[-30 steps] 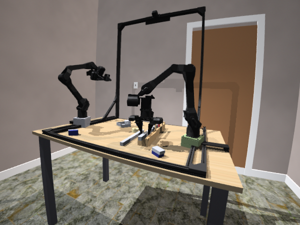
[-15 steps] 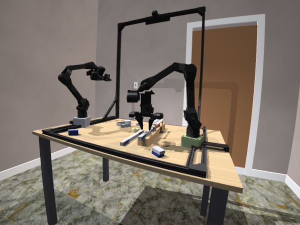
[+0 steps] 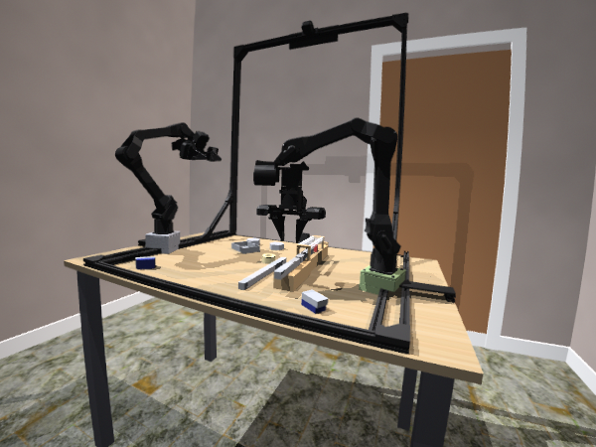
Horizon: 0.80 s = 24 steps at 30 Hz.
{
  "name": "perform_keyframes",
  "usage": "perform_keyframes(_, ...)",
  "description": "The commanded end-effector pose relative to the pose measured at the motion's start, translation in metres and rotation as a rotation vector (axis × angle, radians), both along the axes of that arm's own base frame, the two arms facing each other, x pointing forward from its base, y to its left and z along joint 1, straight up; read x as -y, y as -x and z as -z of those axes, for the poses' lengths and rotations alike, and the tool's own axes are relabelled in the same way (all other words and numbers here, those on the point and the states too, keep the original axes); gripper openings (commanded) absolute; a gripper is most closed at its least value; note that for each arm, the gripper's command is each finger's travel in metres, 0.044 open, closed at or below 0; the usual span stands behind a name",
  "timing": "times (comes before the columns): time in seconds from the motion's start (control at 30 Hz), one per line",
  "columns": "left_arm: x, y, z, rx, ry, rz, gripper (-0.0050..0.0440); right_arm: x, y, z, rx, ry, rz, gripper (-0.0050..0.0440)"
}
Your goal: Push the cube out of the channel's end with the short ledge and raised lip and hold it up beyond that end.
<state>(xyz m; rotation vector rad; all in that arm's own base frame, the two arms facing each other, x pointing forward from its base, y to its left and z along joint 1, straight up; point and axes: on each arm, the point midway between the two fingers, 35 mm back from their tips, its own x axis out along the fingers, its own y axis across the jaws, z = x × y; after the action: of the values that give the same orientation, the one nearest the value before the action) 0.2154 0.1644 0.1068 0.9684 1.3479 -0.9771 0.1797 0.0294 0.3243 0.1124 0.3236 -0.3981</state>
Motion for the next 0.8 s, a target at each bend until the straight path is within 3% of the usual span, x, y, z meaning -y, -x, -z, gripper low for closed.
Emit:
perform_keyframes(0.0, -0.001, 0.000, 0.000, 0.000, 0.000, 0.000, 0.0200, 0.000, 0.000, 0.000, 0.002, -0.001, 0.000, 0.0400)
perform_keyframes(0.23, -0.065, 0.020, 0.002, 0.007, -0.001, 0.000, 0.0200, 0.000, 0.000, 0.000, 0.002, -0.001, 0.000, 0.0400)
perform_keyframes(0.77, -0.066, 0.020, 0.018, 0.007, -0.001, 0.000, 0.0200, 0.000, 0.000, 0.000, 0.002, -0.001, 0.000, 0.0400)
